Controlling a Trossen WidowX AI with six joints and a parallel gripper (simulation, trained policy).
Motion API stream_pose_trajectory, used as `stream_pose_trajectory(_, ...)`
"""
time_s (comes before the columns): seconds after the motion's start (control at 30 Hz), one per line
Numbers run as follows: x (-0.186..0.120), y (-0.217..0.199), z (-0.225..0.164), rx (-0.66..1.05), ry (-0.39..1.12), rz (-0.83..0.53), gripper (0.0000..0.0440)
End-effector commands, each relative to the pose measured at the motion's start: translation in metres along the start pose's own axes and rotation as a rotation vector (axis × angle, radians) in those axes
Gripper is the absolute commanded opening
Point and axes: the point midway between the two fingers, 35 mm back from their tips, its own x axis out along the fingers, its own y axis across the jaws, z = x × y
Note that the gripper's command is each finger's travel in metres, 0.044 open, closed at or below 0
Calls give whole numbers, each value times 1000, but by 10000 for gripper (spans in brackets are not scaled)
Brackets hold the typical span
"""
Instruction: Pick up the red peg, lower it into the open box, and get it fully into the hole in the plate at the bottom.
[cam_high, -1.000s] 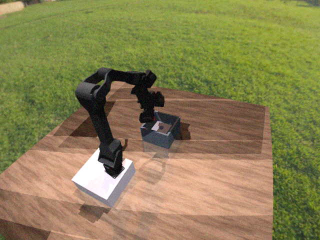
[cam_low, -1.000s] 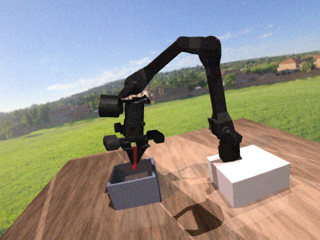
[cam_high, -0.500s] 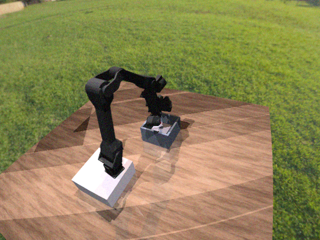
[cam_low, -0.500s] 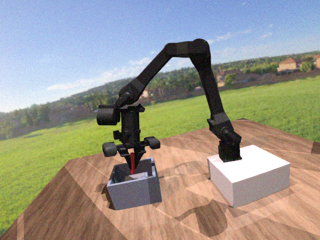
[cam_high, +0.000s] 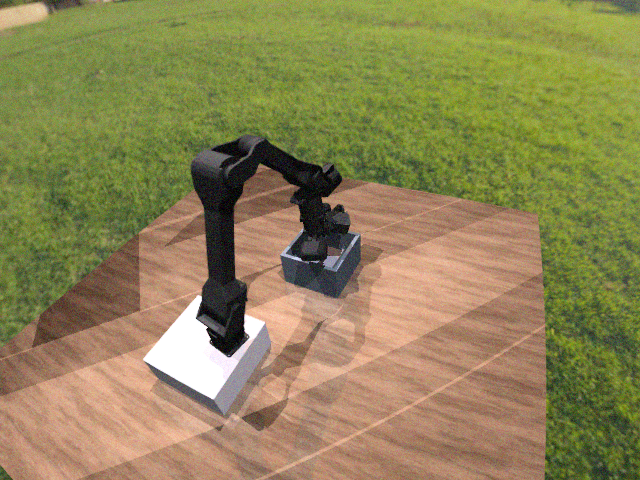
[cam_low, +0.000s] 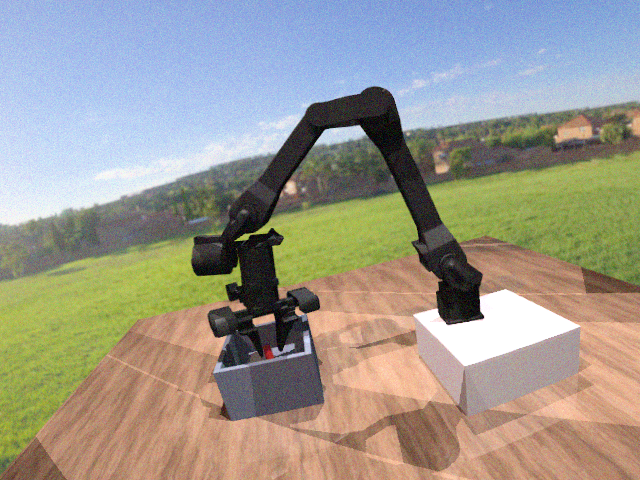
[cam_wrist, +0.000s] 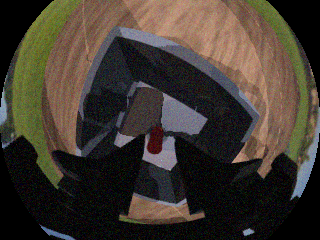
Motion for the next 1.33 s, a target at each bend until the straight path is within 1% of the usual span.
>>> stream_pose_trajectory(0.0,0,8,9,-10,-10,9,218)
stream_pose_trajectory(0.4,0,29,41,-33,-42,28,432)
stream_pose_trajectory(0.43,-1,31,45,-32,-52,37,440)
stream_pose_trajectory(0.83,-13,41,92,15,-151,89,440)
stream_pose_trajectory(1.3,-14,41,94,18,-157,93,440)
